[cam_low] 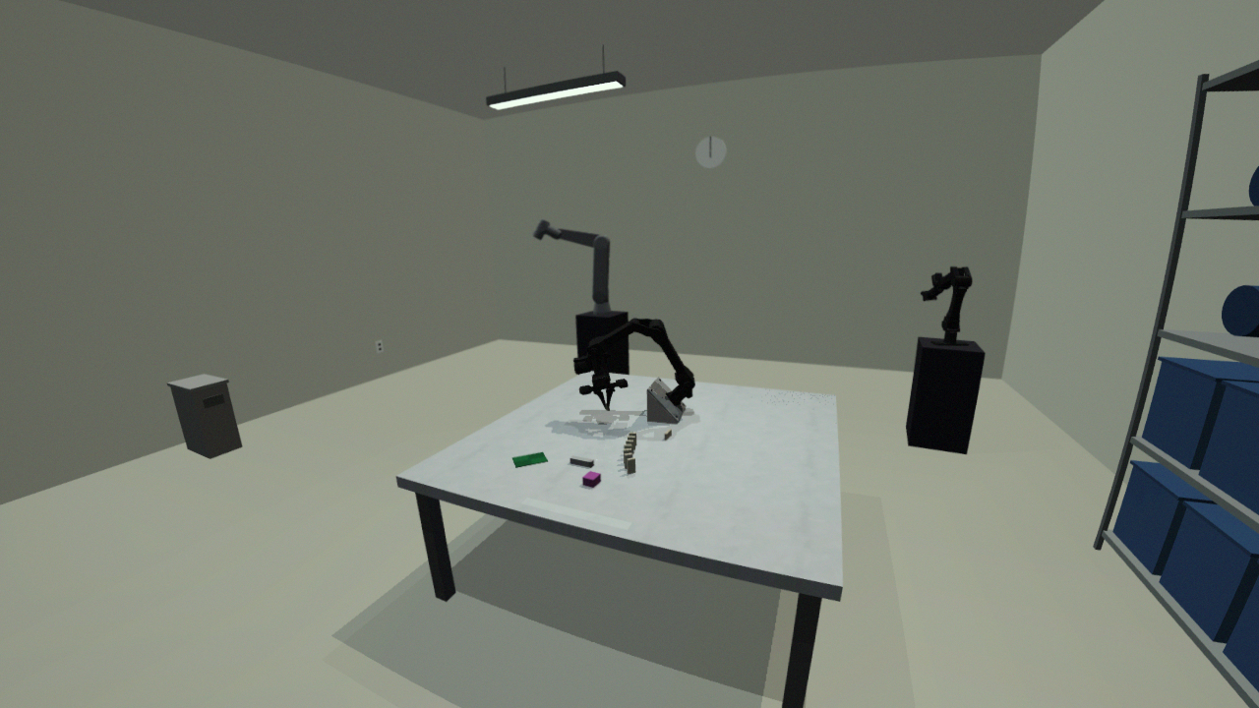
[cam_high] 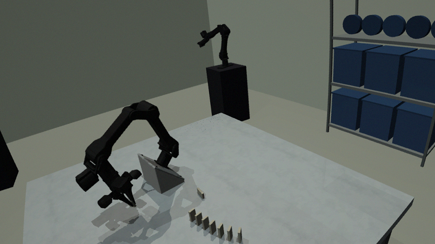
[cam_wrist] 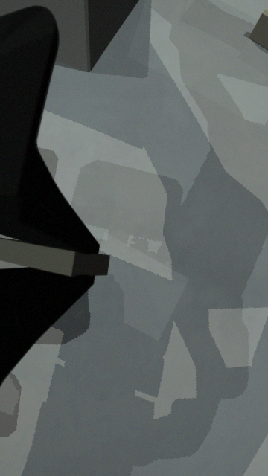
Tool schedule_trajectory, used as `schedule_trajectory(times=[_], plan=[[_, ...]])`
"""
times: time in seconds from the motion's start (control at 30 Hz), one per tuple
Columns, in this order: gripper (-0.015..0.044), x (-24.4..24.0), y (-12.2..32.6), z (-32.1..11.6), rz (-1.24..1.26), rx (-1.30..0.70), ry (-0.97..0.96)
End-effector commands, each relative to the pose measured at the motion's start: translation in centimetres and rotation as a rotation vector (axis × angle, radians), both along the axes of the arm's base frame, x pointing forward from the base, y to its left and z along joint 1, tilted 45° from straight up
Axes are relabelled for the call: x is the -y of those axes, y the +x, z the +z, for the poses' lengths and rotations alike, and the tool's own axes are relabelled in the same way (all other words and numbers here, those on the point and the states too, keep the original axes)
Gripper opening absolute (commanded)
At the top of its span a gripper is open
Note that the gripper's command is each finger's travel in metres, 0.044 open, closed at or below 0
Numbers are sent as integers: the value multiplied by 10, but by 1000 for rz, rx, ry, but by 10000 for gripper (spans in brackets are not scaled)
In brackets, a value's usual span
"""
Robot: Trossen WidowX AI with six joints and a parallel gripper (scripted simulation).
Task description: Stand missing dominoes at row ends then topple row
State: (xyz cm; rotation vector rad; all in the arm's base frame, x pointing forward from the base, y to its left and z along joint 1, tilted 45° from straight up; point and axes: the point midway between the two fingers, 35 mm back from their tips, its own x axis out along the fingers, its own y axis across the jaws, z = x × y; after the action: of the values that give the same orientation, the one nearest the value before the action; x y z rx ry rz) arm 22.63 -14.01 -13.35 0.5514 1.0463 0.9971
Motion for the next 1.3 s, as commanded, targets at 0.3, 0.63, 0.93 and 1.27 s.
schedule_trajectory(times=[0.3,0.63,0.93,1.27], plan=[[20,-5,-10,-5,-414,316,214],[20,12,-20,-12,-808,509,204],[20,15,-22,-14,-869,530,190],[20,15,-22,-14,-869,530,190]])
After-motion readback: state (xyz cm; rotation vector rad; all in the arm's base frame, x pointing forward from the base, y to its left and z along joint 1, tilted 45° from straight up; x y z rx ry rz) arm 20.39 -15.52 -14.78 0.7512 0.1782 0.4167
